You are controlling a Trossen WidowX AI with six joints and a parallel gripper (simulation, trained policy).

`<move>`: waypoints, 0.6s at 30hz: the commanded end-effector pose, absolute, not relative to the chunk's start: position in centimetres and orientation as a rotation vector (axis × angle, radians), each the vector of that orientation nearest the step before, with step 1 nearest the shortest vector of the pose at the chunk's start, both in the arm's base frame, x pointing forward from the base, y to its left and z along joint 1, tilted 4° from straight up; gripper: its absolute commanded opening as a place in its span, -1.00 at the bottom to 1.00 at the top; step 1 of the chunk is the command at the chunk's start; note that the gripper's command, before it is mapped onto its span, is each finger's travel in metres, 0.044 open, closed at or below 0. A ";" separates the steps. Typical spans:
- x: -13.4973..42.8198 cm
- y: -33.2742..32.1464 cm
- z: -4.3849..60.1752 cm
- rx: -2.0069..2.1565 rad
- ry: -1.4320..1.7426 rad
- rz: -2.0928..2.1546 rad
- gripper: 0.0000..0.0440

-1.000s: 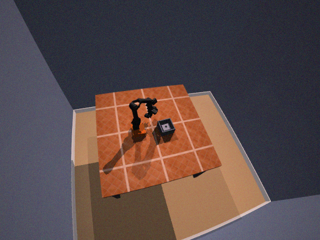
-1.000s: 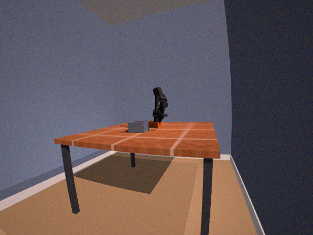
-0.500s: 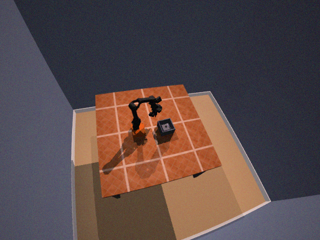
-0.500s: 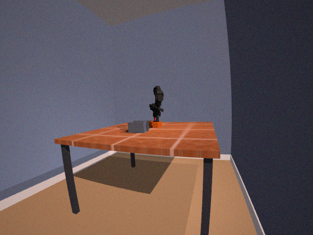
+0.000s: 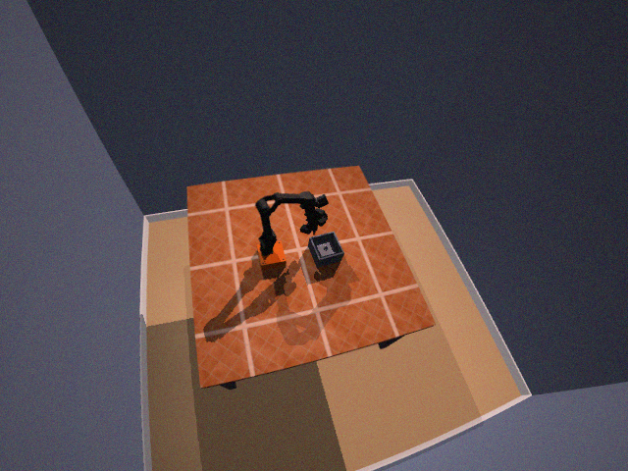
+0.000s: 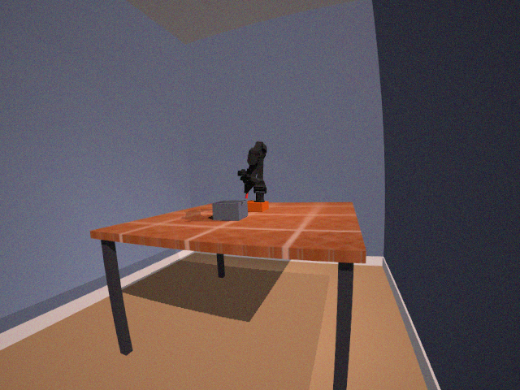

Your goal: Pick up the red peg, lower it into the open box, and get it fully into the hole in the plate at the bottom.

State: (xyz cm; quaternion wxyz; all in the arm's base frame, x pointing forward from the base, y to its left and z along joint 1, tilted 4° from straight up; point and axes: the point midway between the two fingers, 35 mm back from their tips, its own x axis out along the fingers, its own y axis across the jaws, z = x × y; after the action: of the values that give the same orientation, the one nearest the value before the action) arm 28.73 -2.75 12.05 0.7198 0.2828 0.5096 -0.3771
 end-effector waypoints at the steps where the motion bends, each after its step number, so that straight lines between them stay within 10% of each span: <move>1: 29.3 -4.0 12.0 0.626 1.117 -0.850 -1.00; 18: 32.2 -9.7 10.2 0.699 1.090 -0.904 -0.99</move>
State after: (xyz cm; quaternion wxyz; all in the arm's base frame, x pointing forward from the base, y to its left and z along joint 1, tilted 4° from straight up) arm 31.88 -9.34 10.63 0.7068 0.3113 0.4861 -0.4089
